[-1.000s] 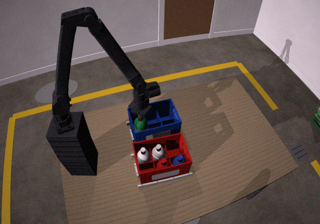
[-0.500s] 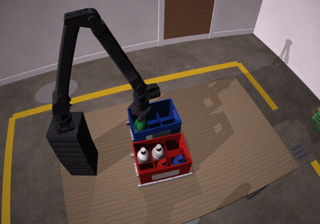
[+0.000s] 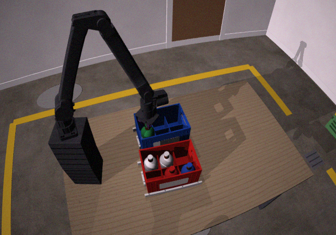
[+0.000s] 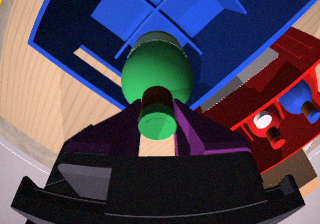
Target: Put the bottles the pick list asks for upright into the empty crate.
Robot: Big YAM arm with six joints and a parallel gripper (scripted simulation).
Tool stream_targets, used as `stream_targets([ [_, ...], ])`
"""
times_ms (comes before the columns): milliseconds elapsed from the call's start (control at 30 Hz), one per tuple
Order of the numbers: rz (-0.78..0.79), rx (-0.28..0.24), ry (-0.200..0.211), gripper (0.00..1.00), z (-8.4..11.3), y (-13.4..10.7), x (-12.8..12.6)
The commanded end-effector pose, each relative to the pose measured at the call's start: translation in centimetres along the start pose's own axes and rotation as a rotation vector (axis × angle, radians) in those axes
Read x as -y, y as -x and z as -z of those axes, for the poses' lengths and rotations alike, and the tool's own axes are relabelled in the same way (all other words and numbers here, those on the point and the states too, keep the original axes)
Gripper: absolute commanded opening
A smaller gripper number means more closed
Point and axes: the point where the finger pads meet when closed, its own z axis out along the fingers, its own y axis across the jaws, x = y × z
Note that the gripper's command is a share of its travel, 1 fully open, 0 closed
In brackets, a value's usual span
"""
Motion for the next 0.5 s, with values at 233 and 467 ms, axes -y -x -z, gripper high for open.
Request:
stream_targets([
  [233, 0.008, 0.071, -0.053, 0.00, 0.9, 3.3, 1.6],
  [467, 0.004, 0.071, -0.054, 0.00, 0.4, 3.2, 1.9],
])
